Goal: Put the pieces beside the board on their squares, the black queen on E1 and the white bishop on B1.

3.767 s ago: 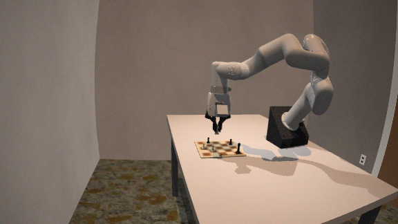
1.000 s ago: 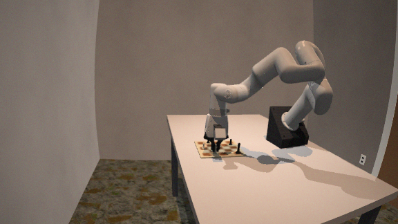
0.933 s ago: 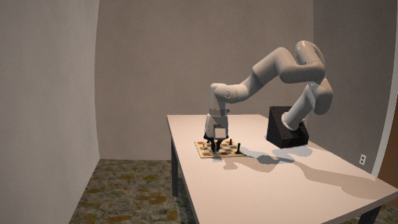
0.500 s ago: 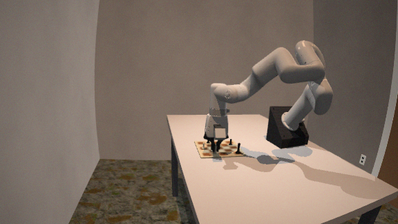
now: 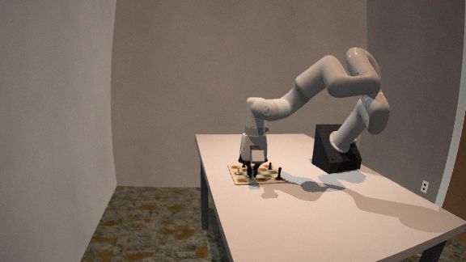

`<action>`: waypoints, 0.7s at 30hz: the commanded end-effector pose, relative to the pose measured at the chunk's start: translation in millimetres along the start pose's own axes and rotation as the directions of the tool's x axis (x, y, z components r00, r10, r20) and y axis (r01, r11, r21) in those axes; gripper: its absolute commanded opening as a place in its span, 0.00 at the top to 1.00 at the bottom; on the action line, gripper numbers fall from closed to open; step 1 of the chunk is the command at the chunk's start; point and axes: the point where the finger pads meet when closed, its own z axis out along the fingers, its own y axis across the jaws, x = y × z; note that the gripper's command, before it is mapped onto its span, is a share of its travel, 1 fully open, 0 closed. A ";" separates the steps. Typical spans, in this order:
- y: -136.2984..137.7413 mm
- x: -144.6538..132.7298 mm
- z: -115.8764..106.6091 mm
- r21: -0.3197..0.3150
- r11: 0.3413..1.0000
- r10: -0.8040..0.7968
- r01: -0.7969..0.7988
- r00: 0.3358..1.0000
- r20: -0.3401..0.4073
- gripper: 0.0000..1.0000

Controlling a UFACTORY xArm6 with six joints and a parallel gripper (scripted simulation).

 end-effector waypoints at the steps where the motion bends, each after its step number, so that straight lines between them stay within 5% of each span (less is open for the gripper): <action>1: 1.3 0.2 -0.9 -0.003 1.000 -0.001 0.001 1.000 0.000 1.00; 21: 1.3 0.2 2.3 -0.003 1.000 -0.001 0.001 1.000 0.000 1.00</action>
